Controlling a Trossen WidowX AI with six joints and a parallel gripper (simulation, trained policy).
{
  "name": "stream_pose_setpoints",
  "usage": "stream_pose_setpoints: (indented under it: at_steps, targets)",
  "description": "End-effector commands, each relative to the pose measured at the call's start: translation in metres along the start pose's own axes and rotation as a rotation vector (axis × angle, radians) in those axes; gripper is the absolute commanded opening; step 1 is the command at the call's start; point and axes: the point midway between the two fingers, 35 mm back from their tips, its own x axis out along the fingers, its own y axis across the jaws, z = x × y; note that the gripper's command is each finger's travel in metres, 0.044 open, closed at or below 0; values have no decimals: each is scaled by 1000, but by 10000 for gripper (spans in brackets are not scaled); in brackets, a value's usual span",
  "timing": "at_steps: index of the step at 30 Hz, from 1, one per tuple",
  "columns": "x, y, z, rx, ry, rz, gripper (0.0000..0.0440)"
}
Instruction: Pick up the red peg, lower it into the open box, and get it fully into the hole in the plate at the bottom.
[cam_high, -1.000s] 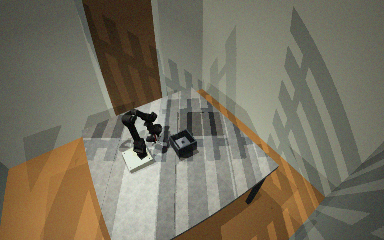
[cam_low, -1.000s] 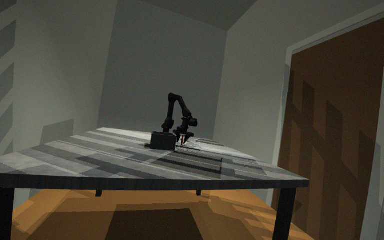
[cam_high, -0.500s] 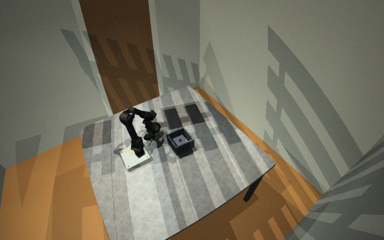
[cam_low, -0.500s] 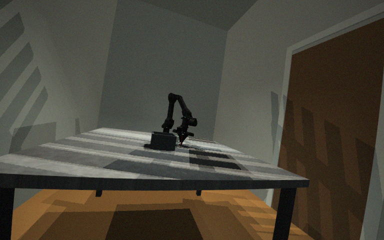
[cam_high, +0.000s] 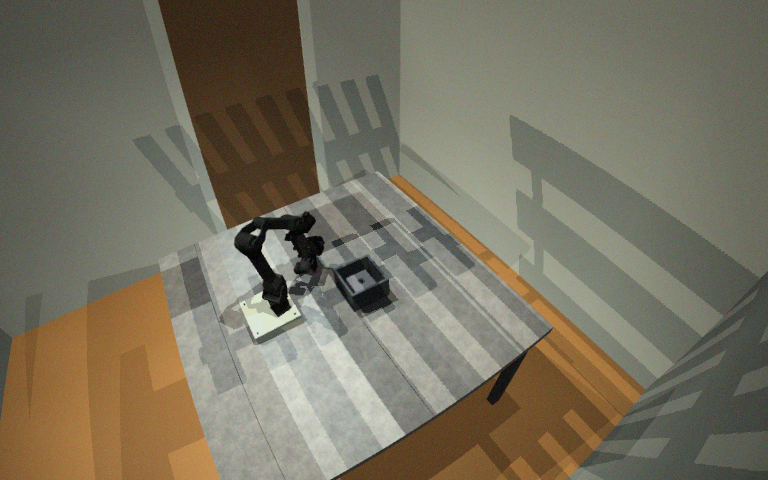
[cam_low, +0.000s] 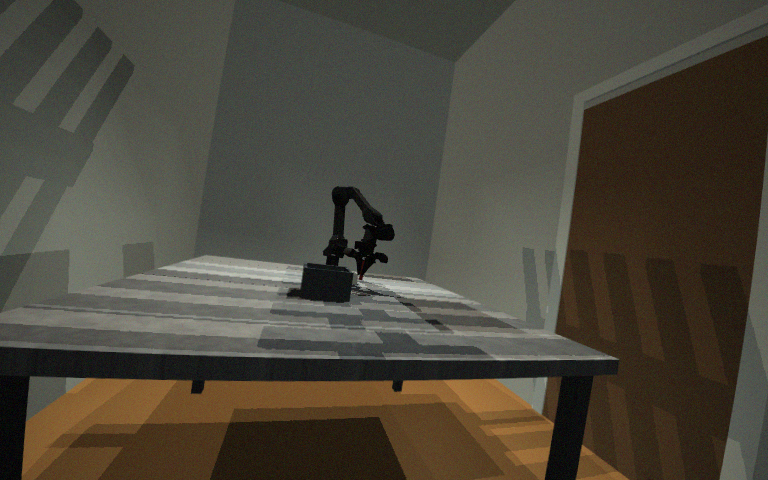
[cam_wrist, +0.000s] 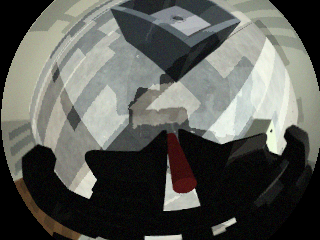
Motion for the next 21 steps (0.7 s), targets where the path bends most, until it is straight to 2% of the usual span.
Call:
stream_pose_setpoints:
  at_steps: [1,12,21]
  targets:
    - [-16,2,17,-26,-44,14,0]
    - [-44,4,60,-48,-112,11,0]
    - [-47,-4,96,-24,-123,-11,0]
